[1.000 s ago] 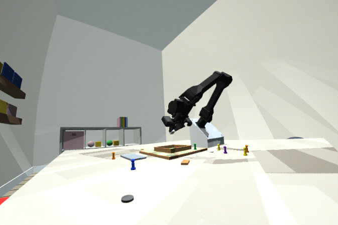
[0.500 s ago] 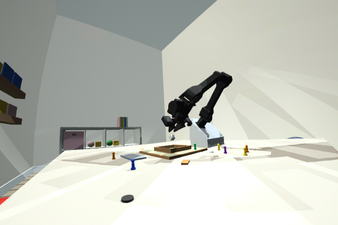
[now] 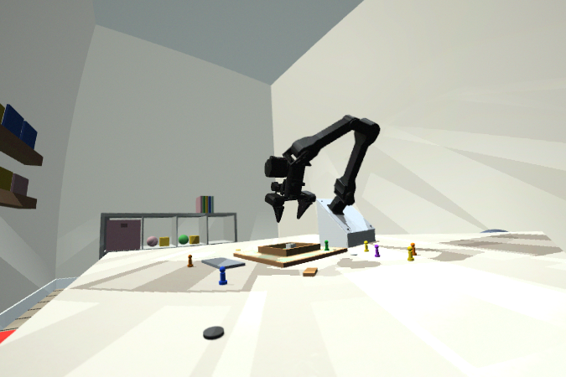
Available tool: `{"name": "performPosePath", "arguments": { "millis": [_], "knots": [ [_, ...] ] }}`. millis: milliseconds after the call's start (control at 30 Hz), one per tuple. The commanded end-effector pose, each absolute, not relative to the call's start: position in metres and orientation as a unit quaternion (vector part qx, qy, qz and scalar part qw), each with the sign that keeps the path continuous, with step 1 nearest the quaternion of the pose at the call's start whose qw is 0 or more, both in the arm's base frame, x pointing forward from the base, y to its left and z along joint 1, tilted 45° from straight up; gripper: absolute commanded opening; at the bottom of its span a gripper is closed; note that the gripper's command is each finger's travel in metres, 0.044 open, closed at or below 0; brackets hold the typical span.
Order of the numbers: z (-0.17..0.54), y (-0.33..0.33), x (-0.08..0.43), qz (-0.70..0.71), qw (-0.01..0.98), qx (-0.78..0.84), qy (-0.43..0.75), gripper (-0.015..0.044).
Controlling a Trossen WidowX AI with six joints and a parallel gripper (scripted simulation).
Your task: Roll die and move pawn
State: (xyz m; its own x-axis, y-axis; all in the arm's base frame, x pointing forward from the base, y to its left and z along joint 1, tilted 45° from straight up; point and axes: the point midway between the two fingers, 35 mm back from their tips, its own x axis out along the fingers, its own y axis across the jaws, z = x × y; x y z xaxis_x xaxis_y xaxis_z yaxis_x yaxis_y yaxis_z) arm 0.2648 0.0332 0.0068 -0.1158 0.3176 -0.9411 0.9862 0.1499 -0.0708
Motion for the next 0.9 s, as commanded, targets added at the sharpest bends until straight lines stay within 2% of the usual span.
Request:
{"name": "performPosePath", "arguments": {
  "millis": [0,167,233,333,533,667,867],
  "knots": [
    [-0.006,0.034,0.269,-0.279,0.307,0.604,0.681,0.044],
    [-0.006,0.034,0.272,-0.253,0.288,0.624,0.681,0.044],
    [-0.009,0.033,0.265,-0.292,0.303,0.6,0.681,0.044],
    [0.002,0.048,0.258,-0.232,0.352,0.577,0.7,0.0361],
    [0.036,0.1,0.217,0.025,0.518,0.448,0.728,0.0204],
    [0.049,0.124,0.187,0.172,0.585,0.357,0.707,0.02],
    [0.05,0.125,0.185,0.18,0.588,0.352,0.706,0.02]
  ]
}}
